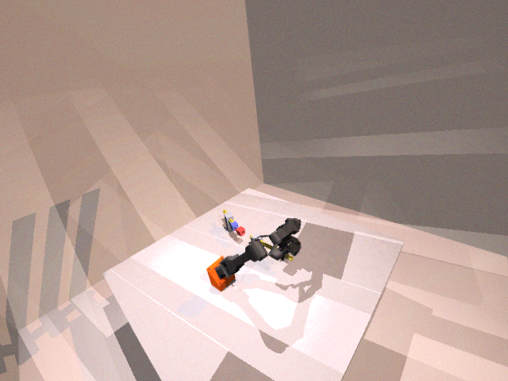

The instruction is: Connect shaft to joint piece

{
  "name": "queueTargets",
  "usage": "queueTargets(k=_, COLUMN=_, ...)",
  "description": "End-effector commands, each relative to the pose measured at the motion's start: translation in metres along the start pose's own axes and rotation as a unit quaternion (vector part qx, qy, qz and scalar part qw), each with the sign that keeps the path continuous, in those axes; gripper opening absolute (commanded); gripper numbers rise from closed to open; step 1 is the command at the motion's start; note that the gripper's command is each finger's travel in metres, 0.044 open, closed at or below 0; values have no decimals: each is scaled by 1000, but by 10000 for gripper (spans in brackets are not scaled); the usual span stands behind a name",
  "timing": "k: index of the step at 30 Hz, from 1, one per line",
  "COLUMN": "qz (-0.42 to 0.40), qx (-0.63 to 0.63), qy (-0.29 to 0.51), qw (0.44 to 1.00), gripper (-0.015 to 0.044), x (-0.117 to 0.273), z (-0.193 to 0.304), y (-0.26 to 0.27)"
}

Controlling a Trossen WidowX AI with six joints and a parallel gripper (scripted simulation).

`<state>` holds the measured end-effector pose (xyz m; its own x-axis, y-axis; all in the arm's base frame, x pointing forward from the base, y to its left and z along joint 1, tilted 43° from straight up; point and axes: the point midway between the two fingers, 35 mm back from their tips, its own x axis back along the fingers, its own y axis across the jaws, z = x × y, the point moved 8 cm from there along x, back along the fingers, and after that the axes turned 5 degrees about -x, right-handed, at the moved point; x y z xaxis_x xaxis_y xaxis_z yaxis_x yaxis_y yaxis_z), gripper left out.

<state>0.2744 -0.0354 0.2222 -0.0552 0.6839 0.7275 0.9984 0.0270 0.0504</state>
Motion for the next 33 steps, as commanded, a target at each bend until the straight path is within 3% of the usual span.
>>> queueTargets(k=1, qz=0, qx=0, qy=0, qw=1000, gripper=67, x=0, z=0, y=0)
queueTargets(k=9, qz=0, qx=0, qy=0, qw=1000, gripper=67, x=0, z=0, y=0)
queueTargets(k=17, qz=0, qx=0, qy=0, qw=1000, gripper=0, x=0, z=0, y=0)
queueTargets(k=33, qz=-36, qx=1, qy=2, qw=999, gripper=0, x=-1, z=17, y=-7)
